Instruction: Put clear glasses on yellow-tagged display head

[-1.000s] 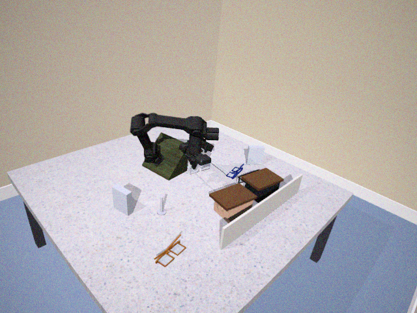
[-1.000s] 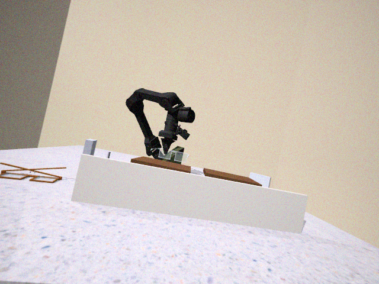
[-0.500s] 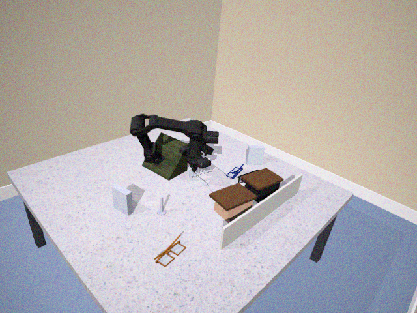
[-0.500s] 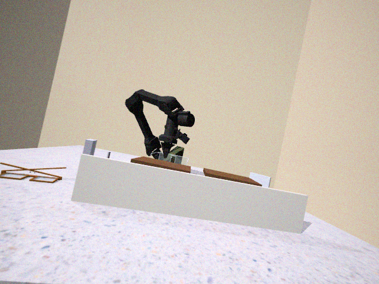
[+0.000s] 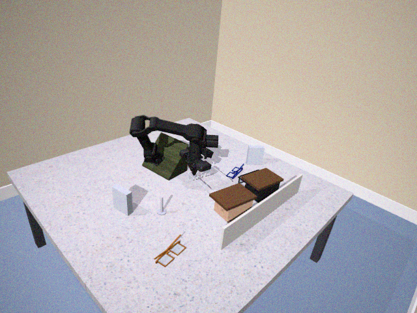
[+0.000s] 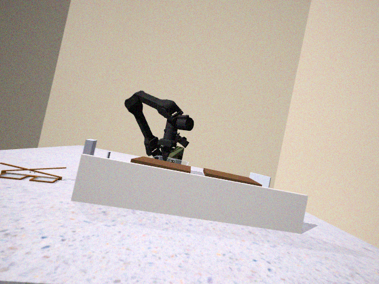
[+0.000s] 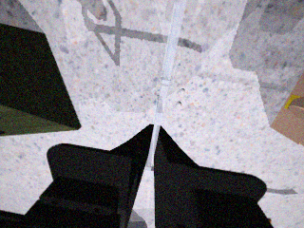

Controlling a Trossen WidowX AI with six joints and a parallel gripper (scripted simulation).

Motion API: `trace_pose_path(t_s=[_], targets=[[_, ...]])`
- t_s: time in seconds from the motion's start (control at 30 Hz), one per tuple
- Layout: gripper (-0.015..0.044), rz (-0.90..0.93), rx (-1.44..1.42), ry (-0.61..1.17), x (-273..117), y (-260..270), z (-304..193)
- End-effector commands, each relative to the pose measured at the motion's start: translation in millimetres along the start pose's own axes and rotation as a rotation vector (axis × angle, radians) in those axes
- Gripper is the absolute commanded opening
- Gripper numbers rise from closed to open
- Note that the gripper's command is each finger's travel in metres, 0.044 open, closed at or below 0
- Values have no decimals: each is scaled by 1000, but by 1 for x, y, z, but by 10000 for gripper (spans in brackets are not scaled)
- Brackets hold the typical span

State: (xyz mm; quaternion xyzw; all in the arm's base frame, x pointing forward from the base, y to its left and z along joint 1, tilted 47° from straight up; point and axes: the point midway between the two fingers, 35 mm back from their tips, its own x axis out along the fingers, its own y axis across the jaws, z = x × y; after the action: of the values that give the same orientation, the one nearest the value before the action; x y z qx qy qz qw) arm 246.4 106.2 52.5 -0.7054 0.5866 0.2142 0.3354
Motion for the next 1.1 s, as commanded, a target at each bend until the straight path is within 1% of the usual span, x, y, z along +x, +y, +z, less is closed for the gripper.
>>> trace_pose_path(t_s=[0.0, 0.37, 1.07], targets=[[0, -1, -6, 4, 5, 0, -1], [0, -1, -6, 4, 12, -2, -2], [0, -2, -5, 4, 13, -33, -2]])
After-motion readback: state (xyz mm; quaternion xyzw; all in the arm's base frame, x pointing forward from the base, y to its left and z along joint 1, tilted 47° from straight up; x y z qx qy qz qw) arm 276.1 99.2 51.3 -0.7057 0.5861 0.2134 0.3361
